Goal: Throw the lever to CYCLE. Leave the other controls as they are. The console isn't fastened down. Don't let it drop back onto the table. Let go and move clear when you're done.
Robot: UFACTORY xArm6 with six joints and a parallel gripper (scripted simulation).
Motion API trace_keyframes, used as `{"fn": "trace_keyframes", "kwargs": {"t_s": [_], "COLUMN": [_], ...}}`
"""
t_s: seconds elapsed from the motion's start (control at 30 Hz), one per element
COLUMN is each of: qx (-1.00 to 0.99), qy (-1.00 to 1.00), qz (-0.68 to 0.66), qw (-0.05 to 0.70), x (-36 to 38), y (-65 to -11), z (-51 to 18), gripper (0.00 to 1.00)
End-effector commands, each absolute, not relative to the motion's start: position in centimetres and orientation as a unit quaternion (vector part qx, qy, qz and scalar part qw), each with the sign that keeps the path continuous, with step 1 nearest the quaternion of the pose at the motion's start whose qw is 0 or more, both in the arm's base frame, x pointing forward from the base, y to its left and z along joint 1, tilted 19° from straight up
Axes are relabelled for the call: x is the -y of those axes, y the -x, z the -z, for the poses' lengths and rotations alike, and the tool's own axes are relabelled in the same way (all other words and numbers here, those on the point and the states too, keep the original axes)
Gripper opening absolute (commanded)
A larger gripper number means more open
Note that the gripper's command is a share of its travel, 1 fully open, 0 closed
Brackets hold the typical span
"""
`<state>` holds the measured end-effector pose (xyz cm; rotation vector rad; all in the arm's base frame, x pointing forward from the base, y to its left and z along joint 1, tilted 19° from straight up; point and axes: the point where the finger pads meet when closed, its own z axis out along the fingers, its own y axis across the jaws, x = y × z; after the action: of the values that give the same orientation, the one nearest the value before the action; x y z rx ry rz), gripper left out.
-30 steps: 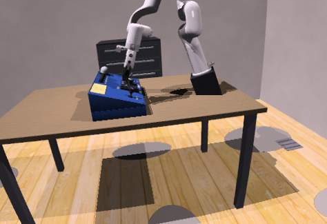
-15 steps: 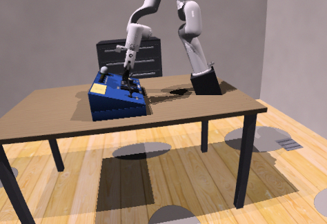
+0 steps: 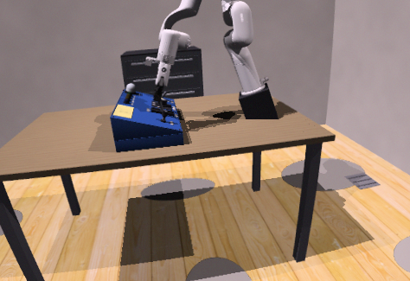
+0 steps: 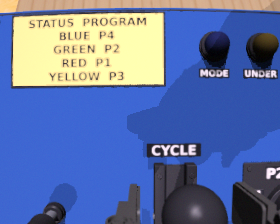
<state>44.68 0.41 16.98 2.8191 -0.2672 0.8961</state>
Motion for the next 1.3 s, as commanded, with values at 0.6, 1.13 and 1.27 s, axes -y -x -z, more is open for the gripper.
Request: {"fn": "trace_keyframes", "kwargs": {"t_s": [0.6,1.13,1.27], "qx": [0.09,0.09,0.09], "qy": [-0.945,-0.945,-0.945], "qz": [-0.303,-0.303,-0.303], "qw": [0.085,0.085,0.085], "x": [-0.9,-2.4,-2.5], "y": [-43.7,-39.6,-39.3], "z": [-18.8,-24.7,-25.0], "gripper": [0.76,0.76,0.76]}}
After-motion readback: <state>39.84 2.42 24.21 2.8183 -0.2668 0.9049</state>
